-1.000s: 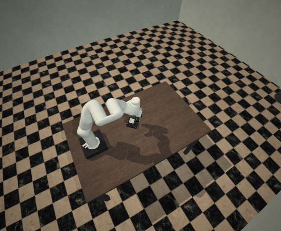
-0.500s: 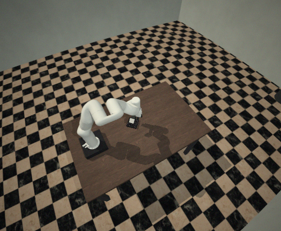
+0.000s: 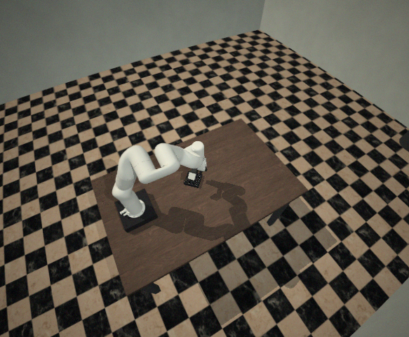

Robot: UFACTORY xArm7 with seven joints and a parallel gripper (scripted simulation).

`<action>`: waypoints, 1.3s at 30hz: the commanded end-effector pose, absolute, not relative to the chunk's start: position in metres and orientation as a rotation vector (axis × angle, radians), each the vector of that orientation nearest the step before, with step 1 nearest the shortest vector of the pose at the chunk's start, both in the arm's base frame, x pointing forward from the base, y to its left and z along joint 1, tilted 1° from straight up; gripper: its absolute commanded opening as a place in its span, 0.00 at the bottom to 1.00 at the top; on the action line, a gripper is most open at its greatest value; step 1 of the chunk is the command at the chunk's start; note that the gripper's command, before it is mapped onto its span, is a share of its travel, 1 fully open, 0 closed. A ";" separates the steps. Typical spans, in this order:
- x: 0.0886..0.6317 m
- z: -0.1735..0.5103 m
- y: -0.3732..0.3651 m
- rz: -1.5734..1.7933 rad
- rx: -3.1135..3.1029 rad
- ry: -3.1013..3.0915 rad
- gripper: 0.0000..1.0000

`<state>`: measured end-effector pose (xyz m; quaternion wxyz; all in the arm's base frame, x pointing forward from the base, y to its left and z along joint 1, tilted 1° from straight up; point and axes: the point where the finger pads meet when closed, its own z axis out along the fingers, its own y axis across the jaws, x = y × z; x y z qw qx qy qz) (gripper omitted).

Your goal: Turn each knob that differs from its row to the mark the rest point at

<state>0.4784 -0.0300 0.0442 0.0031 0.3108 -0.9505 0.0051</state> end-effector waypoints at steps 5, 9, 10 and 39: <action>0.480 0.046 -0.030 0.019 0.976 -2.984 0.19; 0.480 0.045 -0.030 0.019 0.976 -2.984 0.19; 0.480 0.045 -0.030 0.019 0.976 -2.984 0.19; 0.480 0.021 -0.031 0.019 0.976 -2.983 0.19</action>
